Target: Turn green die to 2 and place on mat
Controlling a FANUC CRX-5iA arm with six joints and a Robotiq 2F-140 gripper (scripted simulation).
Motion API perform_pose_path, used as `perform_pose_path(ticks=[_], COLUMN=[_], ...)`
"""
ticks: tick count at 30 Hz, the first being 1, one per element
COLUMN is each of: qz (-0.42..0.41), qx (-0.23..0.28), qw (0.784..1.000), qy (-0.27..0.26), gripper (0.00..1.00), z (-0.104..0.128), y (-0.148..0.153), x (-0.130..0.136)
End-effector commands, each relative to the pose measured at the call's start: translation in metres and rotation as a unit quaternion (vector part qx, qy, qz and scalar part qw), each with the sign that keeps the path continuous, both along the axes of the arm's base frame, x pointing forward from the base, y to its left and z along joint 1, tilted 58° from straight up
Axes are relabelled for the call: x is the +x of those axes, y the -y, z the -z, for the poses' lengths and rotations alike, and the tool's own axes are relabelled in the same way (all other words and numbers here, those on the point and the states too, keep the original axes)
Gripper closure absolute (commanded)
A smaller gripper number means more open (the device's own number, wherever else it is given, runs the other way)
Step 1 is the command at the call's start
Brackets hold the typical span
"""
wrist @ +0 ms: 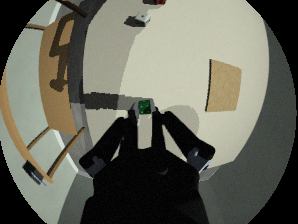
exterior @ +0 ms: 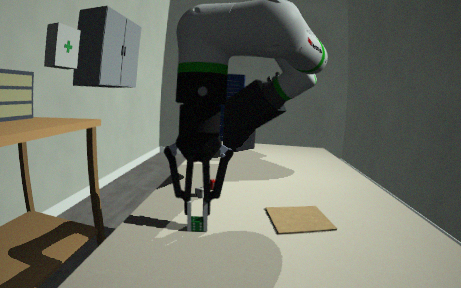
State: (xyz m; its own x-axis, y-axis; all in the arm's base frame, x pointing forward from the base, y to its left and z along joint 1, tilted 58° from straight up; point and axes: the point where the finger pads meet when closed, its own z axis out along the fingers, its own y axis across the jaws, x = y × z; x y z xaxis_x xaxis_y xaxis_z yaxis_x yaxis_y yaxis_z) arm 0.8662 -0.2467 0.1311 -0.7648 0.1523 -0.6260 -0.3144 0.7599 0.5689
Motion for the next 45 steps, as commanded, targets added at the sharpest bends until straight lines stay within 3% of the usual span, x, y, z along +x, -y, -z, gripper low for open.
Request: perform_pose_path(ticks=[1,17,30,42,45], qz=[0.000,0.000,0.000,0.000,0.004], qx=[0.000,0.000,0.000,0.000,0.005], qw=[1.000,1.000,1.000,1.000,1.000], qy=[0.000,0.000,0.000,0.000,-0.004], gripper=[0.79,0.79,0.79,0.79,0.79], z=[0.000,-0.011,-0.053,-0.054,-0.067], y=[0.000,0.014,0.062,0.063,0.051], x=[0.000,-0.012,-0.055,-0.056,-0.058])
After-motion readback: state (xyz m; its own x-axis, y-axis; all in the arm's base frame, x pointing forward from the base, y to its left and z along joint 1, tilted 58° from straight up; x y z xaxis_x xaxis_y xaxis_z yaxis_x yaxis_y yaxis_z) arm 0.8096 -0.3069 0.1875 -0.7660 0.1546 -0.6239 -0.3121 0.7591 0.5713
